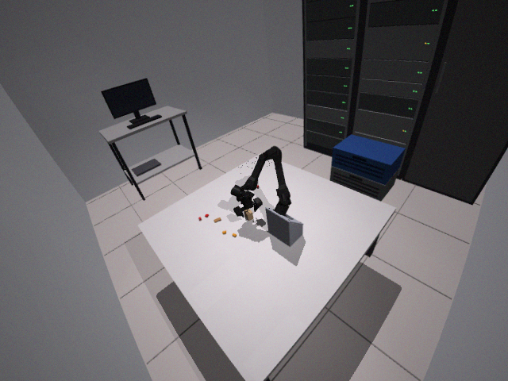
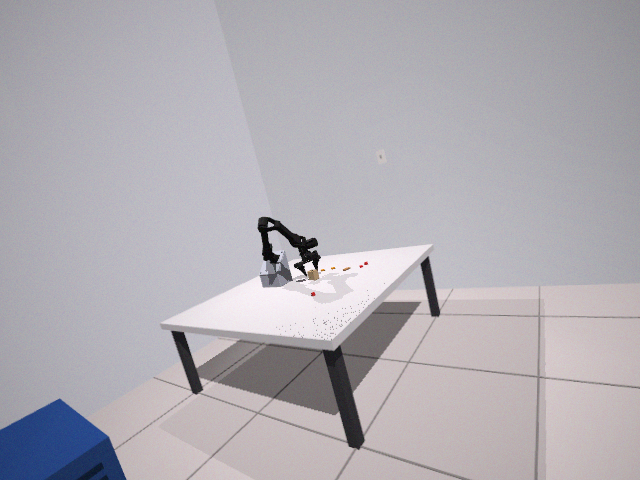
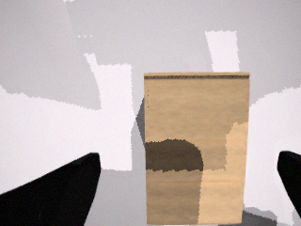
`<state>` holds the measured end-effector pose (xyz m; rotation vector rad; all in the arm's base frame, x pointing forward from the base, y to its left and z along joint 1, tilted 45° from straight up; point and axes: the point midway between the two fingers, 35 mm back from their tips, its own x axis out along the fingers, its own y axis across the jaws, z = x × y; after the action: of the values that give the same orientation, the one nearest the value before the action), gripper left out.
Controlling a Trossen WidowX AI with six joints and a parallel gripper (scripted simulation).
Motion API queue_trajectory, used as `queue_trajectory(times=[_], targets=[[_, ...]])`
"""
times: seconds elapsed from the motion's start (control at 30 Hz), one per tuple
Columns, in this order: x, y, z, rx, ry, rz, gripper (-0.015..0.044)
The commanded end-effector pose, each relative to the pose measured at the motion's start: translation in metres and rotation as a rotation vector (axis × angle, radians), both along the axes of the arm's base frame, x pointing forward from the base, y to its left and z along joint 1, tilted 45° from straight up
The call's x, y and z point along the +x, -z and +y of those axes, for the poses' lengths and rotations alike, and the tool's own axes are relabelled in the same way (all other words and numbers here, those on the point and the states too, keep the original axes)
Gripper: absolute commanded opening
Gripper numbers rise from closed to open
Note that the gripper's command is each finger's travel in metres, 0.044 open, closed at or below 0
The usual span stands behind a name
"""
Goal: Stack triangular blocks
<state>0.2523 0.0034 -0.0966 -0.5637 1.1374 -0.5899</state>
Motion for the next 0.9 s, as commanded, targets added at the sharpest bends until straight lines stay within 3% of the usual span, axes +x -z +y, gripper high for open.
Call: queue_trajectory(times=[0.0, 0.27, 0.87], targets=[[-0.001, -0.004, 0.007, 0.006, -0.001, 0.0, 0.044], [-0.032, -0.07, 0.076, 0.008, 0.0, 0.002, 0.044], [-0.032, -0.067, 0.072, -0.002, -0.005, 0.007, 0.044]])
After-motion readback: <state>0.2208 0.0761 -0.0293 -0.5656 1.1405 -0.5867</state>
